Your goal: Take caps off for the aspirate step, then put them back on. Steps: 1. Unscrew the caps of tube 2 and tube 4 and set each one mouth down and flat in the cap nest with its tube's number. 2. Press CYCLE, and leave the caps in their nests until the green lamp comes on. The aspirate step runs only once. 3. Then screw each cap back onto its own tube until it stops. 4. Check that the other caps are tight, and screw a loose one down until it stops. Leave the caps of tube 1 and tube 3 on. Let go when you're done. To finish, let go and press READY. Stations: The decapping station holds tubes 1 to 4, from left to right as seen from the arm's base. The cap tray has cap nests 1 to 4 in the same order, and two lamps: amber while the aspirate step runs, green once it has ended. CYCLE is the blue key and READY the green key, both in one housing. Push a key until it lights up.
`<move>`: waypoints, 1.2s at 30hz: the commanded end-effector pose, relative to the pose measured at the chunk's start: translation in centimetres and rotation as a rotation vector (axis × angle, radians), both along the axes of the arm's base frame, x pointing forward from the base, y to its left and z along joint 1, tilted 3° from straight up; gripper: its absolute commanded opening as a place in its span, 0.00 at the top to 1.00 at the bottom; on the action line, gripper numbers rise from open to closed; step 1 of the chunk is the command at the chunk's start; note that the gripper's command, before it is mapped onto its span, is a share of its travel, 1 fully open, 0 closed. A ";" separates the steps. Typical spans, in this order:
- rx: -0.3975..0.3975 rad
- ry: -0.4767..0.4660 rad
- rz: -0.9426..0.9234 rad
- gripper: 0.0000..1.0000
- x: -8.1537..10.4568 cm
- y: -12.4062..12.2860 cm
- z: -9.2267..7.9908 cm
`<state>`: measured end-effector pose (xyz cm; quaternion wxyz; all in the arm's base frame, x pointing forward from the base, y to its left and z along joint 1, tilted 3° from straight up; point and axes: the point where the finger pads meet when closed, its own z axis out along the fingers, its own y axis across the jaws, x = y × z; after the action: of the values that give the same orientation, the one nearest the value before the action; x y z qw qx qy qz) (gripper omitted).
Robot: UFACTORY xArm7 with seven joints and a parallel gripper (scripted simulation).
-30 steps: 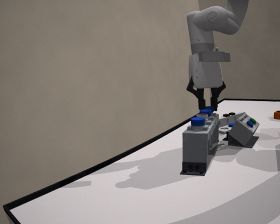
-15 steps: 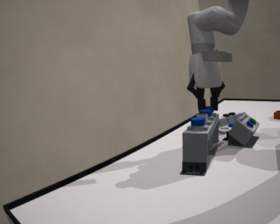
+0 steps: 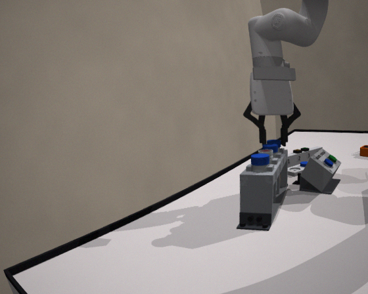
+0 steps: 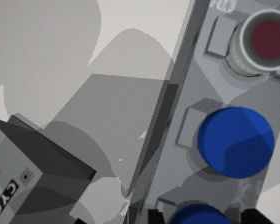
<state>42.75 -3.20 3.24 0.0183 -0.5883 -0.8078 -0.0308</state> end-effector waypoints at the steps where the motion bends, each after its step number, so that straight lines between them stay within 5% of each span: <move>1: -0.024 0.020 -0.278 0.54 0.2 0.0 0.1; 16: -0.017 0.067 -1.070 0.54 0.2 0.0 0.1; 23: -0.020 0.068 -1.097 0.54 0.2 0.0 0.1; 24: -0.020 0.068 -1.097 1.00 0.2 0.0 0.1; 36: -0.020 0.068 -1.097 1.00 0.2 0.0 0.1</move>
<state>42.76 -3.13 3.25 0.0210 -0.9237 -0.3824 -0.0076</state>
